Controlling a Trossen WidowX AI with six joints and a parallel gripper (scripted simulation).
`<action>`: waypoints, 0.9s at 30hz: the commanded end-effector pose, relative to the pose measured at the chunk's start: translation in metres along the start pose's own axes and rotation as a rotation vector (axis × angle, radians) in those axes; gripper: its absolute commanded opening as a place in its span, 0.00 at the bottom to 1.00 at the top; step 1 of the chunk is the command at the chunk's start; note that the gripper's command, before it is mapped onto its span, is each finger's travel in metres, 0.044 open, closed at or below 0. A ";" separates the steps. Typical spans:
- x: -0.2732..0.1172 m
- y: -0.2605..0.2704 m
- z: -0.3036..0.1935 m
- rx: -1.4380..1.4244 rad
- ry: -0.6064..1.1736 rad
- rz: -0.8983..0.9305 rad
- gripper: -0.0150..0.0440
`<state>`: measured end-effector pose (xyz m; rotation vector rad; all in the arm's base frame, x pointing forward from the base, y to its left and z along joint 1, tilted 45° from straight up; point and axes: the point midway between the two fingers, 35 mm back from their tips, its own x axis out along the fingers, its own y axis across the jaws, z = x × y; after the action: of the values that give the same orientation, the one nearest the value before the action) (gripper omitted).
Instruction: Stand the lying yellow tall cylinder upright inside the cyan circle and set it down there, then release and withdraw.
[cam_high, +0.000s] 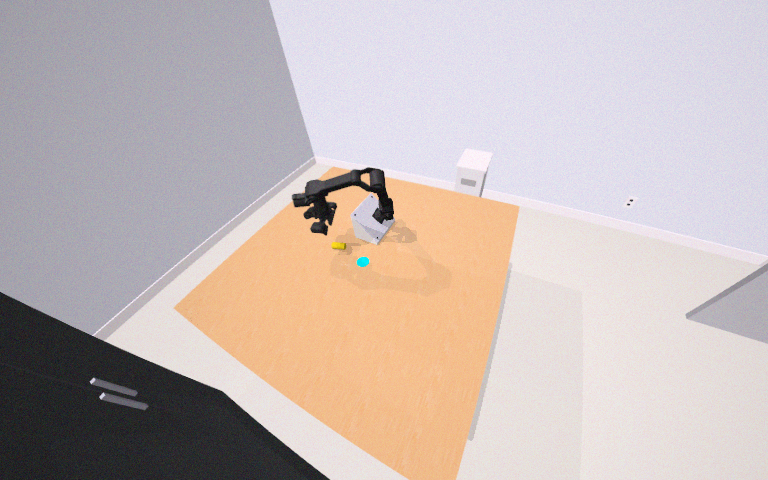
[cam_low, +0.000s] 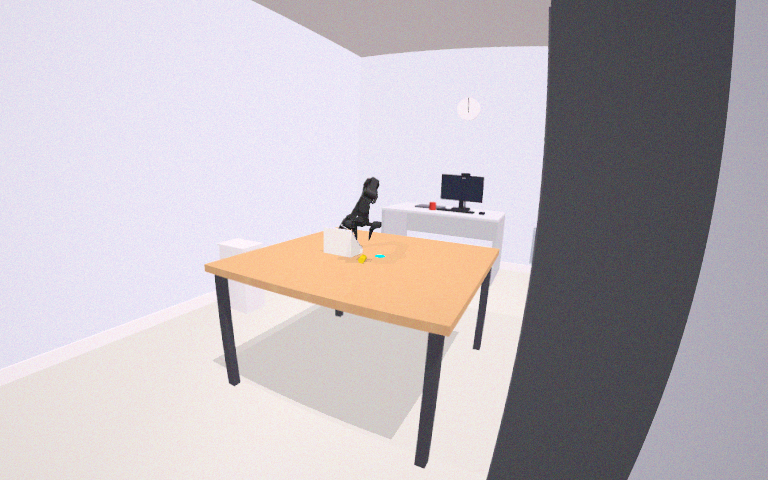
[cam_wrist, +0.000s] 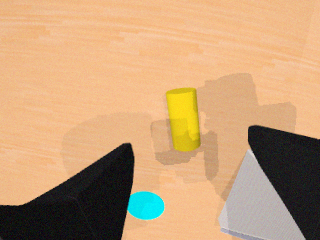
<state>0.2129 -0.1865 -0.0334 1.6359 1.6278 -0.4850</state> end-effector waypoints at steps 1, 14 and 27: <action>0.035 -0.002 0.000 0.000 0.017 -0.014 0.78; 0.110 -0.004 -0.007 0.004 0.024 -0.006 0.73; 0.108 -0.004 -0.007 0.004 0.024 -0.006 0.43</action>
<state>0.2207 -0.1103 -0.1098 1.6369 1.6465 -0.4723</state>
